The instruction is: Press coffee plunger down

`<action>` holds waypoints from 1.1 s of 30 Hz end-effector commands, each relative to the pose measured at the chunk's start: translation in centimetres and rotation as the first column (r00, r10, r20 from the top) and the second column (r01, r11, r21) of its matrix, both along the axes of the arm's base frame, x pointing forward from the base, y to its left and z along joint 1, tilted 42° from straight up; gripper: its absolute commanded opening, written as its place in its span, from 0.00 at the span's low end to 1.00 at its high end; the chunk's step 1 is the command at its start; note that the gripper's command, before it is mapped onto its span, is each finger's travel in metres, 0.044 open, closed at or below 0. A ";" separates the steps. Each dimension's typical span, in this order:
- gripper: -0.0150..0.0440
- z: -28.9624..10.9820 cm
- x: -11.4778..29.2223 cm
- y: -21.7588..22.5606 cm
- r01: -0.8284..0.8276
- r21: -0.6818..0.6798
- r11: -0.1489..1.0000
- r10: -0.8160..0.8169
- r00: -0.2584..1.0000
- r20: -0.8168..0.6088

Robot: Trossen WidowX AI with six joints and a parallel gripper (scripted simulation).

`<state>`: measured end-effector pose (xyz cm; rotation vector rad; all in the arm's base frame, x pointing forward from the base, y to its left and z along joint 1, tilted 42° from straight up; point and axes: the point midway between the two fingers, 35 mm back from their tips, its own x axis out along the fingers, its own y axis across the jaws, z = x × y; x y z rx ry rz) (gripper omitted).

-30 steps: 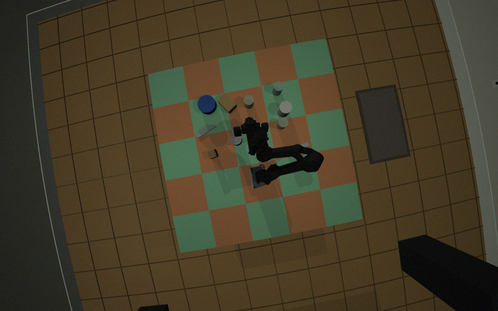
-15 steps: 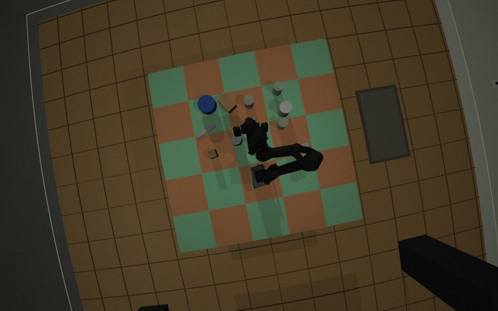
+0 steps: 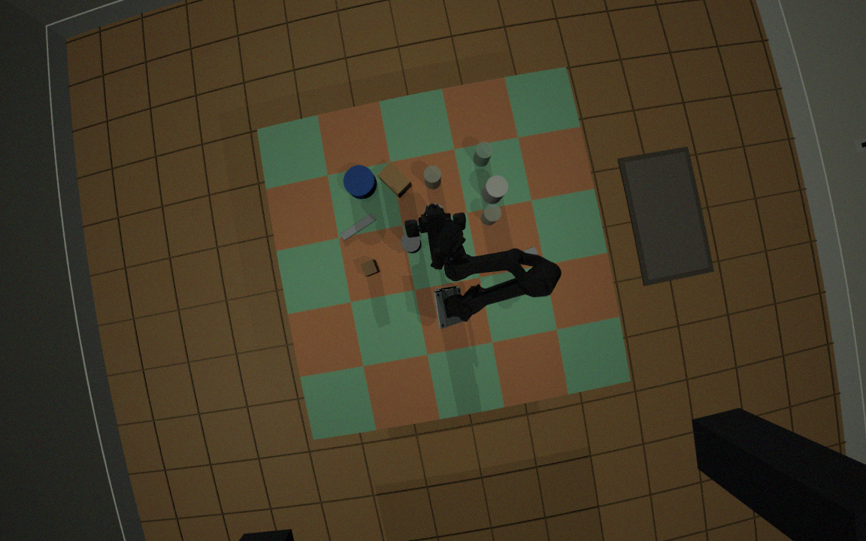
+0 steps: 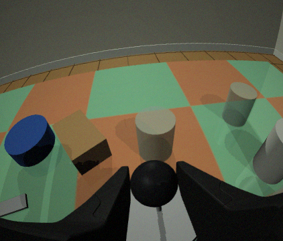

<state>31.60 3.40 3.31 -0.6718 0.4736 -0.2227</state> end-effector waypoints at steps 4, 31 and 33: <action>0.44 -0.6 -0.1 -0.5 0.015 -0.025 1.000 -0.016 1.000 -0.026; 0.49 -0.2 0.2 0.0 0.004 -0.006 1.000 -0.004 1.000 -0.005; 0.58 -0.2 0.2 0.0 0.004 -0.006 1.000 -0.004 1.000 -0.005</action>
